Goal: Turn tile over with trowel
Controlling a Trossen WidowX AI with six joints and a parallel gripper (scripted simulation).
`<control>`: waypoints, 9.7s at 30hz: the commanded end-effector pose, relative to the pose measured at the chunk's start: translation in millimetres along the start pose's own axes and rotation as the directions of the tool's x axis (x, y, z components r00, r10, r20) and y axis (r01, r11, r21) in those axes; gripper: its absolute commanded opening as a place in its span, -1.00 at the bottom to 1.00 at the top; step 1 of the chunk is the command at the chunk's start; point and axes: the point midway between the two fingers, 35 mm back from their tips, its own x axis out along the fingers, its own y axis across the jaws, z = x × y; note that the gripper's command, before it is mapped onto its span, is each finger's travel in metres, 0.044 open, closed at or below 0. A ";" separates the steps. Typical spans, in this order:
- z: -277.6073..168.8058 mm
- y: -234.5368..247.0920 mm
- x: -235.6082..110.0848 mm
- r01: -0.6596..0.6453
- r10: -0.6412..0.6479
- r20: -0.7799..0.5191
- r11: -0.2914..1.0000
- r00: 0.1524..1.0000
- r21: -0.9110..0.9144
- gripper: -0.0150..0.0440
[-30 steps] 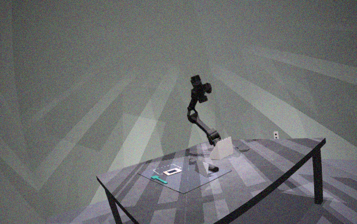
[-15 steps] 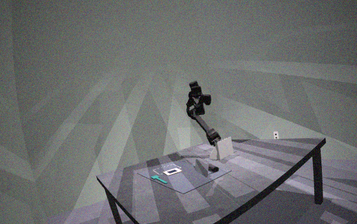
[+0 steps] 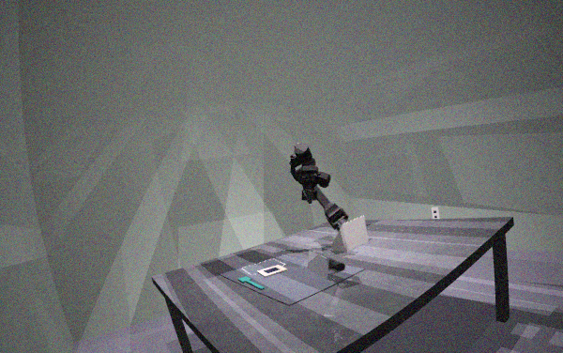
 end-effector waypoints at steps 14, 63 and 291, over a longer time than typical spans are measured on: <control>-7.4 98.1 80.9 -0.485 0.521 0.133 0.843 0.843 -0.232 -0.15; -0.1 143.5 125.8 -0.583 0.651 0.179 0.747 0.737 -0.319 -0.15; -25.0 133.3 129.2 -0.336 0.646 0.176 0.131 0.743 0.933 -0.15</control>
